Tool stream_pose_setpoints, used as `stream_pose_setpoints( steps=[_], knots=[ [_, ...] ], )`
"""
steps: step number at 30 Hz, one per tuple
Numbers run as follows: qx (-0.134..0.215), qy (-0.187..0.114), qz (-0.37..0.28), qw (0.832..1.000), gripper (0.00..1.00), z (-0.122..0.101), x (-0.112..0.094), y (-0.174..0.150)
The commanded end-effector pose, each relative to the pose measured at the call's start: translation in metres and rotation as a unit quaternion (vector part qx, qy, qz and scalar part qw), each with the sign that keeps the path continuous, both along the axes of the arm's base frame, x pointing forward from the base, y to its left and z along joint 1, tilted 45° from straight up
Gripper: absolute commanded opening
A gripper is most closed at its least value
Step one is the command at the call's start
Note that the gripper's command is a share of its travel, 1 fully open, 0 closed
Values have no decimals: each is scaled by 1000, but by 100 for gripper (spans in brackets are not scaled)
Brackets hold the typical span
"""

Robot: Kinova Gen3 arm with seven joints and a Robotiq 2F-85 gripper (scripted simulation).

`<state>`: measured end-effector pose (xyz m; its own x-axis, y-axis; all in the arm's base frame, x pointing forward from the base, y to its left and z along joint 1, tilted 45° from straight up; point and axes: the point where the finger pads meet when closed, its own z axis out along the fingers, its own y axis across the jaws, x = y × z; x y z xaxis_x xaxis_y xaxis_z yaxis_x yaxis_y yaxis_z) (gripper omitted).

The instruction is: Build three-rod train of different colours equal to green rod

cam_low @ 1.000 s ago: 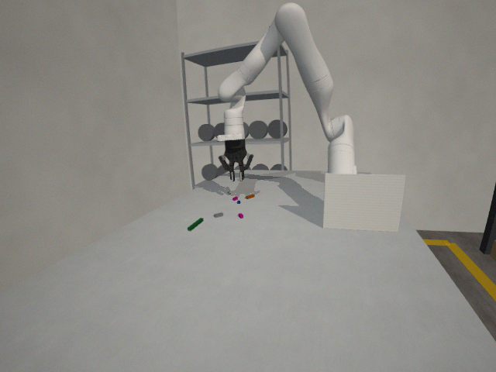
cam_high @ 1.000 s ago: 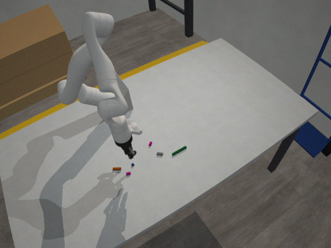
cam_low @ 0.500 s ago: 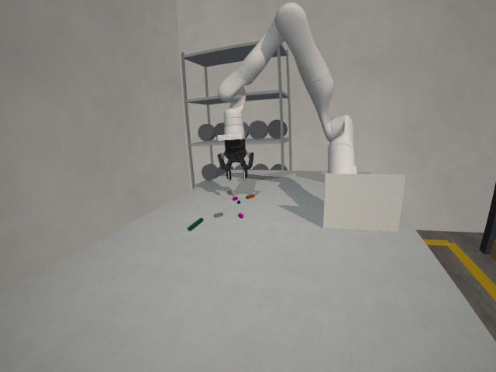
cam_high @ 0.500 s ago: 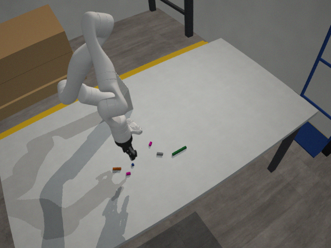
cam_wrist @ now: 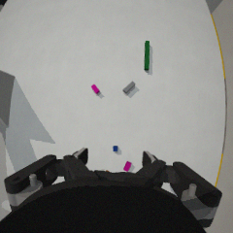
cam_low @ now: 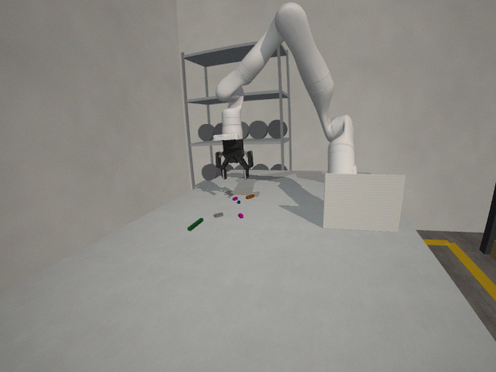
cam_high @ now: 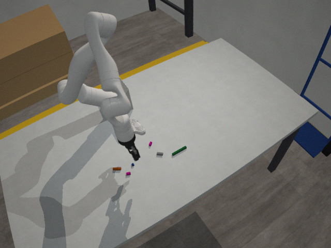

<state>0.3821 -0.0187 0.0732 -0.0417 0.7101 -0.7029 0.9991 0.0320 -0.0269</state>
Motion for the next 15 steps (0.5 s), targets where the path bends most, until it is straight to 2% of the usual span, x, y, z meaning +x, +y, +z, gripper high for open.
stream_pose_setpoints(
  steps=[1,3,5,10,15],
  knots=[
    [-8,-17,-16,1000,100,-8,3,6],
    [-9,-42,-42,998,100,-16,5,12],
    [-9,-42,-42,998,100,-16,5,12],
    [-9,-116,-116,987,100,-43,10,32],
    [-7,-187,-186,965,100,-71,14,52]
  ],
)
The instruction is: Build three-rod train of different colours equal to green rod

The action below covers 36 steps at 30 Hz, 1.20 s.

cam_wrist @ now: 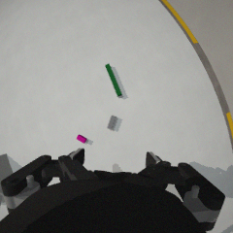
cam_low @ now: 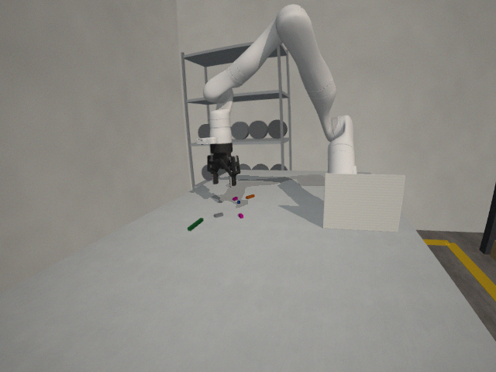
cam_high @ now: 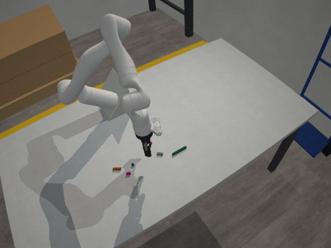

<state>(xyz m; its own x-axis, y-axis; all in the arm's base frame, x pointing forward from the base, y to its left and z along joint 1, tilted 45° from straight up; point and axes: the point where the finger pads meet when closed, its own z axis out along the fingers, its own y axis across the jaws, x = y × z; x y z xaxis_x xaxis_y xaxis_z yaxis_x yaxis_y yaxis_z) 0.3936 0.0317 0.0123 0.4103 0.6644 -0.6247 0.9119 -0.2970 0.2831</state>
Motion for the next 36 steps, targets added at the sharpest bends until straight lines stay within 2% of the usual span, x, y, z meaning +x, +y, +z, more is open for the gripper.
stream_pose_setpoints(
  steps=[1,5,7,12,16,17,36],
  knots=[
    [-20,-38,-37,998,100,-16,3,5],
    [-18,-78,-76,994,100,-33,4,16],
    [-18,-78,-76,994,100,-33,4,16],
    [-16,-102,-99,990,100,-44,5,23],
    [-16,-105,-102,989,100,-45,5,24],
    [-16,-105,-102,989,24,-45,5,24],
    [-16,-105,-102,989,24,-45,5,24]
  ],
)
